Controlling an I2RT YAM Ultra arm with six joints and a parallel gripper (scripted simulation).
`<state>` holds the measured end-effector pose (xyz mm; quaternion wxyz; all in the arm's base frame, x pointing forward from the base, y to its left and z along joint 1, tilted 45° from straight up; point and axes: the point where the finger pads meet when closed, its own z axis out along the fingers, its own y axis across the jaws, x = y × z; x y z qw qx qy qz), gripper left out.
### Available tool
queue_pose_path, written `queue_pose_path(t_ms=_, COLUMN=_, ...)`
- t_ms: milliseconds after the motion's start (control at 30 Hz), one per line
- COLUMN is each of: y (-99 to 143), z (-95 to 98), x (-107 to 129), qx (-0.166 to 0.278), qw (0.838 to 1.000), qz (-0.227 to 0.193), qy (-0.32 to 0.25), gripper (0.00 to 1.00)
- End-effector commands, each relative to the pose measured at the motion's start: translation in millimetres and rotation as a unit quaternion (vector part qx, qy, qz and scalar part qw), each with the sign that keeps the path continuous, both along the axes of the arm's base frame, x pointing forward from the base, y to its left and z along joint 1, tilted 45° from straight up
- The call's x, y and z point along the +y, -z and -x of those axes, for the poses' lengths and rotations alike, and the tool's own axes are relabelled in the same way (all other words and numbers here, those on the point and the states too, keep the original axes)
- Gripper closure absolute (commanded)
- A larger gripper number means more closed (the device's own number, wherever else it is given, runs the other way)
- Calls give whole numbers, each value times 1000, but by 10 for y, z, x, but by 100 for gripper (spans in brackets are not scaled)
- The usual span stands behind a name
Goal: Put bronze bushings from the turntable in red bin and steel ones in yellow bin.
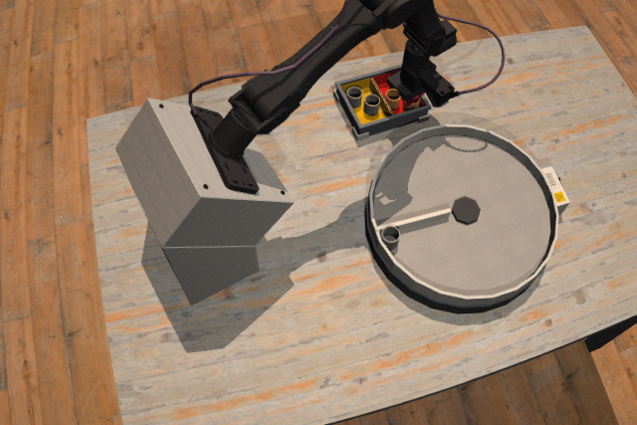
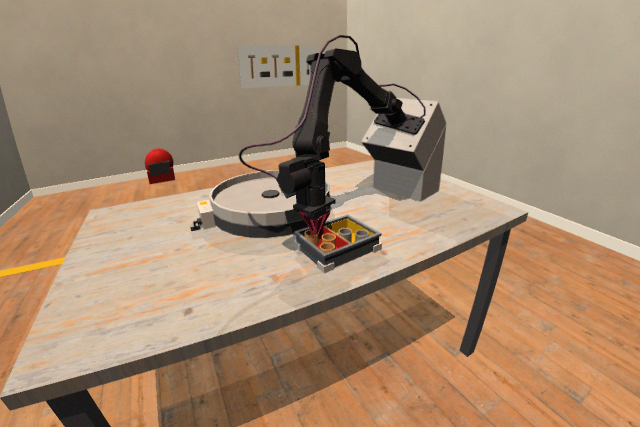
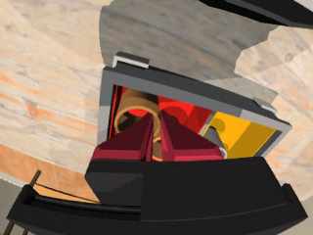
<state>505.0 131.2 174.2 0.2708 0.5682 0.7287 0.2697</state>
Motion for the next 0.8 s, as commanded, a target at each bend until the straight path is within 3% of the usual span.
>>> queue_pose_path(t_ms=0, y=-194, z=-56, x=-3, qx=-22, qw=1000, qz=-6, qy=-1, gripper=100)
queue_pose_path(t_ms=767, y=-153, z=-53, x=-9, qx=-16, qw=1000, qz=-4, qy=0, gripper=100)
